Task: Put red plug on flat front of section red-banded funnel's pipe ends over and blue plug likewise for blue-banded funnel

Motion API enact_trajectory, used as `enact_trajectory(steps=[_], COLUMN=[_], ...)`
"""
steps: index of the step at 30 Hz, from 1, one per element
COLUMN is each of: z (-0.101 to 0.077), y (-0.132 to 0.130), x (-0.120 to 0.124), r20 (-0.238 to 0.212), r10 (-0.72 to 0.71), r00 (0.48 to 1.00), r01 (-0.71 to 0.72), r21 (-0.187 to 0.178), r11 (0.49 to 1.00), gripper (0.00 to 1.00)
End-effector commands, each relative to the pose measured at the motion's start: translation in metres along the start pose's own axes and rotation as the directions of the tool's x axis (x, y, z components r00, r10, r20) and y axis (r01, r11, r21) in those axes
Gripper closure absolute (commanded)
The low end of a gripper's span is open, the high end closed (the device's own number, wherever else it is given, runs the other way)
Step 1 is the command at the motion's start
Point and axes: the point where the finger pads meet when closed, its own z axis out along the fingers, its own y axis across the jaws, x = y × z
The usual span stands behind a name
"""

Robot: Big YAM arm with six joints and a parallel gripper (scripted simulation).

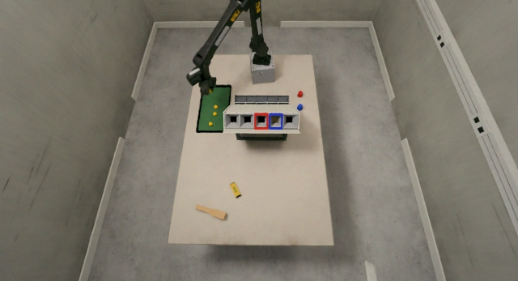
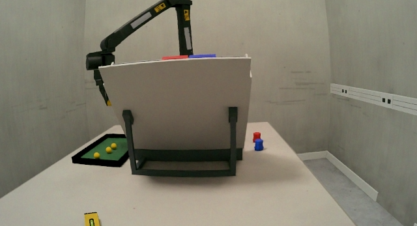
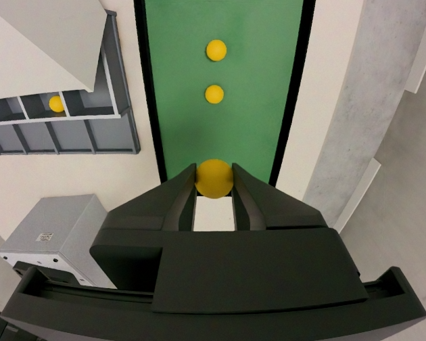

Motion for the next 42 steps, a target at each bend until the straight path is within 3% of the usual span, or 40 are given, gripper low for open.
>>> enact_trajectory(steps=[1, 7, 22, 24, 39, 42], z=[-0.008, -0.008, -0.071, -0.071, -0.126, -0.129], y=[-0.015, -0.015, 0.126, 0.126, 0.231, 0.238], x=[-0.014, -0.014, -0.041, -0.041, -0.075, -0.077], r20=[0.014, 0.013, 0.151, 0.151, 0.271, 0.279], r10=[0.002, -0.003, 0.004, 0.004, -0.023, -0.022], r00=[1.0, 1.0, 0.988, 0.988, 0.962, 0.96], r01=[-0.003, 0.003, -0.006, -0.006, 0.02, 0.019], r21=[0.017, 0.014, 0.01, 0.01, 0.013, 0.013], r11=[1.0, 1.0, 1.0, 1.0, 1.0, 1.0], gripper=[1.0, 1.0, 1.0, 1.0, 1.0, 1.0])
